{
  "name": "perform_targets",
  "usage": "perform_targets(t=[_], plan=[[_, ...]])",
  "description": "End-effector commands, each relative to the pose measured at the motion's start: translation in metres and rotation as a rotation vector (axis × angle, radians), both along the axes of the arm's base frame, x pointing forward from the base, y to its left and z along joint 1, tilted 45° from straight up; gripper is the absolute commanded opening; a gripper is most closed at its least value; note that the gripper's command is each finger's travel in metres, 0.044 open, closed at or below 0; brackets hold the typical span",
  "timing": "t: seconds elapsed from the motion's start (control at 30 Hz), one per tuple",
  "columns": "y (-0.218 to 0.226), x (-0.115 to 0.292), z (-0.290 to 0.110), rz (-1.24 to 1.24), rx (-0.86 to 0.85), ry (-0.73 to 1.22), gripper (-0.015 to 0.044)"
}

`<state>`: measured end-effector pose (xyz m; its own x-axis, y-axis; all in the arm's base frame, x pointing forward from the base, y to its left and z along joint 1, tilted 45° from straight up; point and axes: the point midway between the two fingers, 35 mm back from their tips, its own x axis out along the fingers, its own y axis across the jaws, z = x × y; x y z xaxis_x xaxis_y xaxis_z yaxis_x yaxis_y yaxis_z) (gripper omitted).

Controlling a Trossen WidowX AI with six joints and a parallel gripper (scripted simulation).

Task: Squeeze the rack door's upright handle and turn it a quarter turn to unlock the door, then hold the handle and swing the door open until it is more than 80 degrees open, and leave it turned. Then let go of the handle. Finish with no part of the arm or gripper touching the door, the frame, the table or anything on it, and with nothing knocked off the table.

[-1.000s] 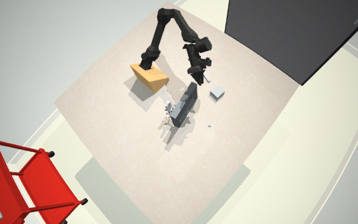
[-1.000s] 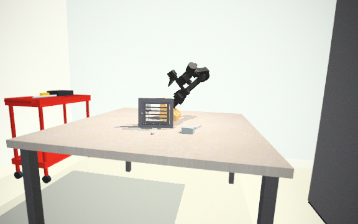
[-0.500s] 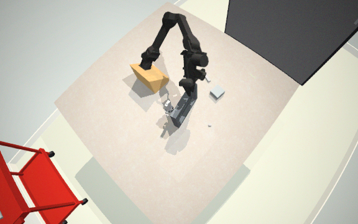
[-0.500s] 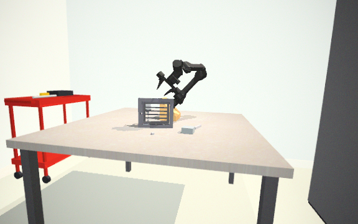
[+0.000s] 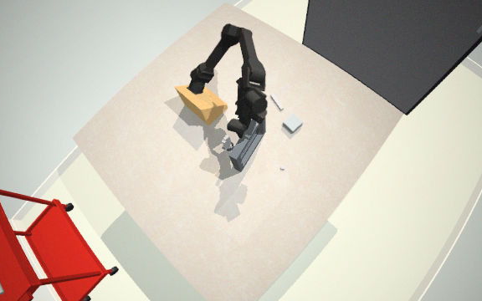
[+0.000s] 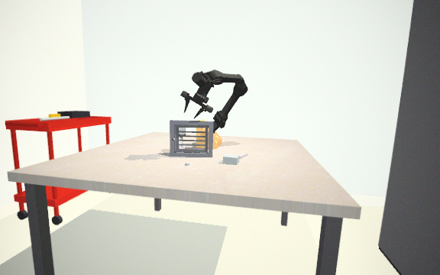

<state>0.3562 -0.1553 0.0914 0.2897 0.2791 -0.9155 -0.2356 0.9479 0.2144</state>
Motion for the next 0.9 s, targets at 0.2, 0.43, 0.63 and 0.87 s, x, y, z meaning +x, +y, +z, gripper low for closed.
perform_targets(t=[0.2,0.43,0.63,0.87], plan=[[-0.016,-0.016,-0.024,0.031,0.156,0.11,0.0284],[-0.027,-0.029,-0.037,0.039,0.28,0.169,0.0284],[-0.036,-0.039,-0.048,0.039,0.394,0.205,0.0284],[-0.042,-0.047,-0.054,0.035,0.482,0.223,0.0284]])
